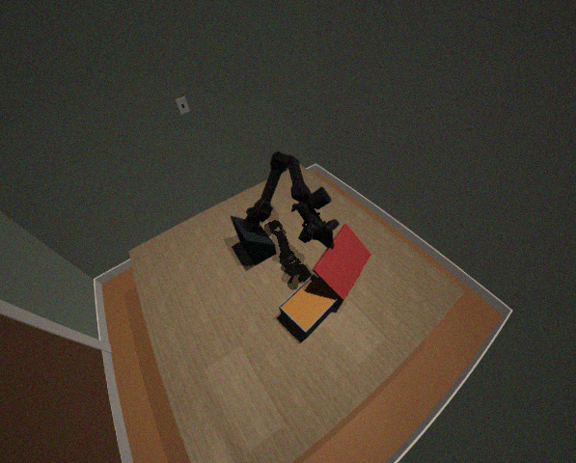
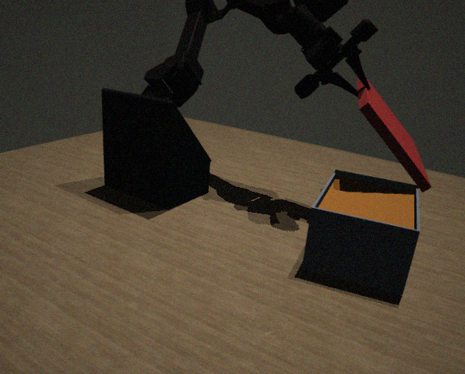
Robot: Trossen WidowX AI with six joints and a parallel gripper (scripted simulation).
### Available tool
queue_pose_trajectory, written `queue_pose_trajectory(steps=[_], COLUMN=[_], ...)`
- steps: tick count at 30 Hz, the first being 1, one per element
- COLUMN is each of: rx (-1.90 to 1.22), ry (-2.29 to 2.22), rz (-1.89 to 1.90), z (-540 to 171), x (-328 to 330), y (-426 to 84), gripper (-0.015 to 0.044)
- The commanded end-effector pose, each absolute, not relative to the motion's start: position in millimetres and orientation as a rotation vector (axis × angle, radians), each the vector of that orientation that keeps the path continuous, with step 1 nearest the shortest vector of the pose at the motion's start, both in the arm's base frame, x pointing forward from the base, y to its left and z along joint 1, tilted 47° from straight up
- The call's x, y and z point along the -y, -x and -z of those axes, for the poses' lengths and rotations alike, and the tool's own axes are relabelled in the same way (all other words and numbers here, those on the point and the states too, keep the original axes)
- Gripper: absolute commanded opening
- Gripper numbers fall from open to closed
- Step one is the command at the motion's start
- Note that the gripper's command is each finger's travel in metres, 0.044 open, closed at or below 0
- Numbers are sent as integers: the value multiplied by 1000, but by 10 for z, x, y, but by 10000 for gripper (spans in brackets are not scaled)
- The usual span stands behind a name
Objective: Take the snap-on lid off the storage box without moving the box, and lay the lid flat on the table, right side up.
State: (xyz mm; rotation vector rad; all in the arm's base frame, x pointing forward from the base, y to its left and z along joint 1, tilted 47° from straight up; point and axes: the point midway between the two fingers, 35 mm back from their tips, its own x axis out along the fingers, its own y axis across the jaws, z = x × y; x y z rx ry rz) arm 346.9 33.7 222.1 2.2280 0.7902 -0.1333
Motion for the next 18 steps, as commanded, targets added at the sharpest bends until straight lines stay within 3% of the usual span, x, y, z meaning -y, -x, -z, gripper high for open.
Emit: queue_pose_trajectory(steps=[1, 18], rx=[-806, -806], ry=[-2235, -2236], rz=[123, 122], z=[-2305, -2547], x=[-423, -652], y=[-3433, -3350], gripper=[0, 0])
